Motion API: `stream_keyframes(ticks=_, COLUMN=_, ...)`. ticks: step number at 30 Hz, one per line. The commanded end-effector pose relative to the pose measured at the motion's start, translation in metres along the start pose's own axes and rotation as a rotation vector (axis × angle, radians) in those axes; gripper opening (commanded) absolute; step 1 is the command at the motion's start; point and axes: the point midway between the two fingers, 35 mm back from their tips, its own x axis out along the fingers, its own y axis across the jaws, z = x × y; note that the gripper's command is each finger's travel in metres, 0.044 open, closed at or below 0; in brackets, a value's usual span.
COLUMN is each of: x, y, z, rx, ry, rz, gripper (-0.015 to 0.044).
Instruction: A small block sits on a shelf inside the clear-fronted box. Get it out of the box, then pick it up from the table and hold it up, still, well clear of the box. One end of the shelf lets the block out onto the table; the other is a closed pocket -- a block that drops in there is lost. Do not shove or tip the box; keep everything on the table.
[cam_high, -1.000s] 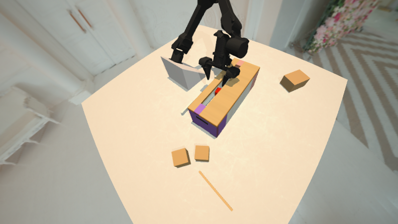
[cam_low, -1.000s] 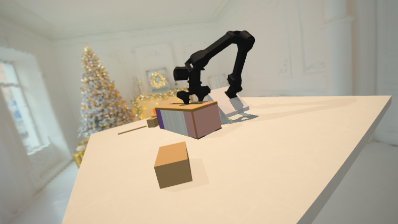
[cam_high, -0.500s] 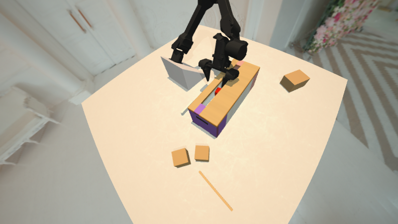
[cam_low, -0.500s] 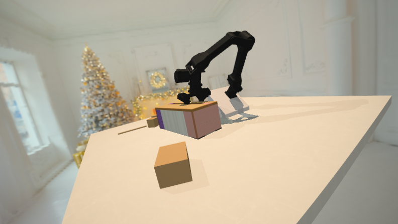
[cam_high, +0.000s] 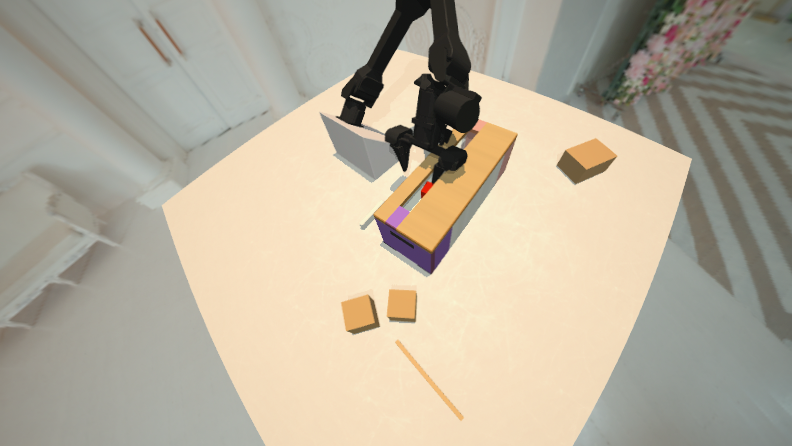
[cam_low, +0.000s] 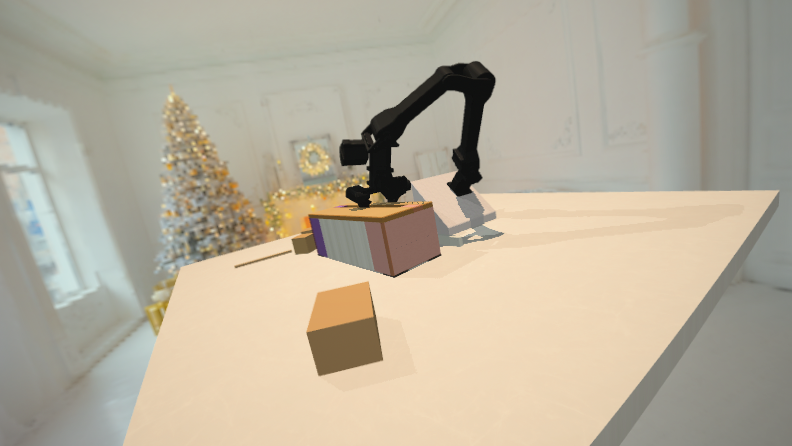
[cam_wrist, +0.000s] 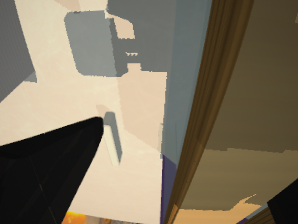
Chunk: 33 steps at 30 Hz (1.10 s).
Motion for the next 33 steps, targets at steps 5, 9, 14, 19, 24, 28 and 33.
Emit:
stream_keyframes(ticks=5, x=0.008, y=0.001, z=-0.020, rx=0.001, ry=0.004, rz=0.005, gripper=0.0400)
stream_keyframes(ticks=9, x=0.011, y=0.001, z=-0.029, rx=0.001, ry=0.004, rz=0.005, gripper=0.0400)
stream_keyframes(ticks=14, x=0.015, y=0.001, z=-0.041, rx=0.001, ry=0.005, rz=0.005, gripper=0.0400)
stream_keyframes(ticks=19, x=0.019, y=0.001, z=-0.053, rx=0.001, ry=0.005, rz=0.005, gripper=0.0400)
stream_keyframes(ticks=24, x=0.023, y=0.001, z=-0.064, rx=0.001, ry=0.006, rz=0.005, gripper=0.0400)
stream_keyframes(ticks=28, x=0.027, y=0.001, z=-0.074, rx=0.001, ry=0.006, rz=0.005, gripper=0.0400)
stream_keyframes(ticks=33, x=0.031, y=0.001, z=-0.086, rx=0.001, ry=0.007, rz=0.004, gripper=0.0400)
